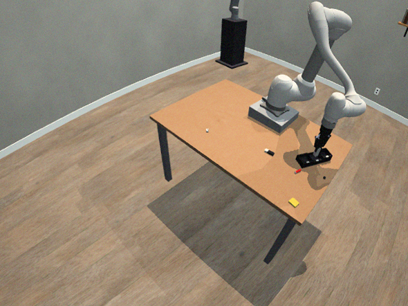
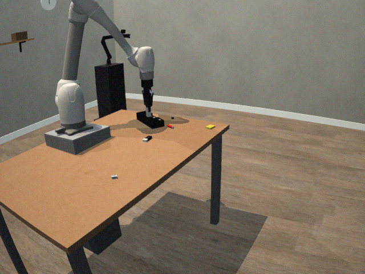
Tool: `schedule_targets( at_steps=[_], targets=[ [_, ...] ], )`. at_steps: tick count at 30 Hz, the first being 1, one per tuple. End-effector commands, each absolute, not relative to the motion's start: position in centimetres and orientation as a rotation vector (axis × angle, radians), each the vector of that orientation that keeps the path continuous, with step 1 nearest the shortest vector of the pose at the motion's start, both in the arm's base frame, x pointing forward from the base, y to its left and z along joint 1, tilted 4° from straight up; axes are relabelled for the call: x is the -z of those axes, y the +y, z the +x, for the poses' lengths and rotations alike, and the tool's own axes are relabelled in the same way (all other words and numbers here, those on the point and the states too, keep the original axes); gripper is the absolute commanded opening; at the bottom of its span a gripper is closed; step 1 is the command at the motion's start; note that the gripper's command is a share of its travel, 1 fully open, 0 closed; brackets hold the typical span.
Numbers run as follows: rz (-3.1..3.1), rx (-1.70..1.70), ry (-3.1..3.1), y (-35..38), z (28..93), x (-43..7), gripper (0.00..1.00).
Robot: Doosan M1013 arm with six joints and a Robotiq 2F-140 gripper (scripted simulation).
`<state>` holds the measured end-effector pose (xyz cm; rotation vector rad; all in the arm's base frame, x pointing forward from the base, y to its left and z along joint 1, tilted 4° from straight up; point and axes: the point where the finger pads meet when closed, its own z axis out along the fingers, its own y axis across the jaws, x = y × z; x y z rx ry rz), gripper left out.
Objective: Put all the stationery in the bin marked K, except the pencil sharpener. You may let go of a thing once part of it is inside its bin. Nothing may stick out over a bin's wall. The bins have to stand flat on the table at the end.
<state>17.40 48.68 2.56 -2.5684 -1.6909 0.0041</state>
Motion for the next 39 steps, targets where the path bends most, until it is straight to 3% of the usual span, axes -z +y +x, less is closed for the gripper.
schedule_targets(
  at_steps=[1, 39],
  targets=[
    [-2.568, 0.007, -1.687, 49.1, 17.8, -3.0, 0.15],
    [-2.568, 0.007, -1.687, 48.9, 17.9, -5.9, 0.15]
  ],
)
